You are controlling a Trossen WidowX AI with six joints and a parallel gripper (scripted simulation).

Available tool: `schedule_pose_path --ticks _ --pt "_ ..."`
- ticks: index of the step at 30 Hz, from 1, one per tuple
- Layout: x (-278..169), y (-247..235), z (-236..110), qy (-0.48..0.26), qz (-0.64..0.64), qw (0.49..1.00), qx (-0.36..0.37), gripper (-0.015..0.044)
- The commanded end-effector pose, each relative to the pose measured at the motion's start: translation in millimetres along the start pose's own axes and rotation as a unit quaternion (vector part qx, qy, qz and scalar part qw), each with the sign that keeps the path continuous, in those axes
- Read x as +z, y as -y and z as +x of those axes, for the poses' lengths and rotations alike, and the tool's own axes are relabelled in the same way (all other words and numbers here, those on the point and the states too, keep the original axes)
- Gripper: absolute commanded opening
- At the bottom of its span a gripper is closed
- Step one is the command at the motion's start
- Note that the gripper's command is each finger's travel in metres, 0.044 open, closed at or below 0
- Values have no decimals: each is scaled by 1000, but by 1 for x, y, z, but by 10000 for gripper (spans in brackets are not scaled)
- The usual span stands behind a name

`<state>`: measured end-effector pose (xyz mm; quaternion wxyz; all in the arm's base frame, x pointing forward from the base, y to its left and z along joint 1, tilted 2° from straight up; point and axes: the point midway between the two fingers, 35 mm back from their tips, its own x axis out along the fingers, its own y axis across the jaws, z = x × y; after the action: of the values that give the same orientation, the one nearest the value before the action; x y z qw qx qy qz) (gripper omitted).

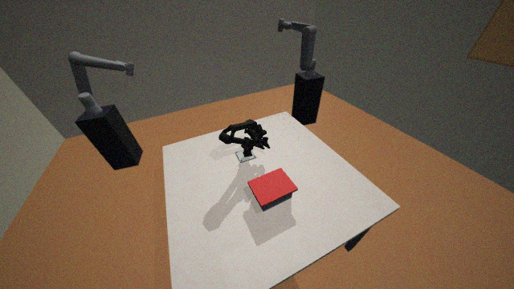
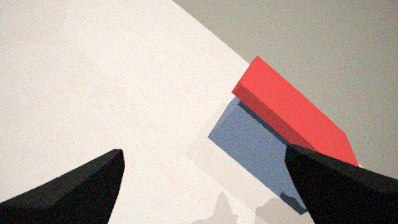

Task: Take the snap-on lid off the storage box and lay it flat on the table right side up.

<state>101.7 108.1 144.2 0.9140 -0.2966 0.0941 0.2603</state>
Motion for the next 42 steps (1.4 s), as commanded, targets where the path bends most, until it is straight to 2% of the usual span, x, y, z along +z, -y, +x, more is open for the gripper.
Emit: schedule_pose_path --ticks 1,6,7,14,22,25,33,36,42 --pt "1 1 -1 -1 -1 1000 0 374" --pt "38 24 -15 -15 -31 999 16 242" --pt "45 29 -17 -17 -37 999 19 235" --pt "50 30 -19 -15 -21 1000 14 235" --pt "27 33 -6 -162 179 970 -39 235" --pt "24 33 -3 -187 226 955 -51 235" --pt "19 38 18 -258 443 852 -104 235" --pt "19 40 23 -264 478 830 -112 235" --pt "22 58 46 -264 614 731 -141 235"
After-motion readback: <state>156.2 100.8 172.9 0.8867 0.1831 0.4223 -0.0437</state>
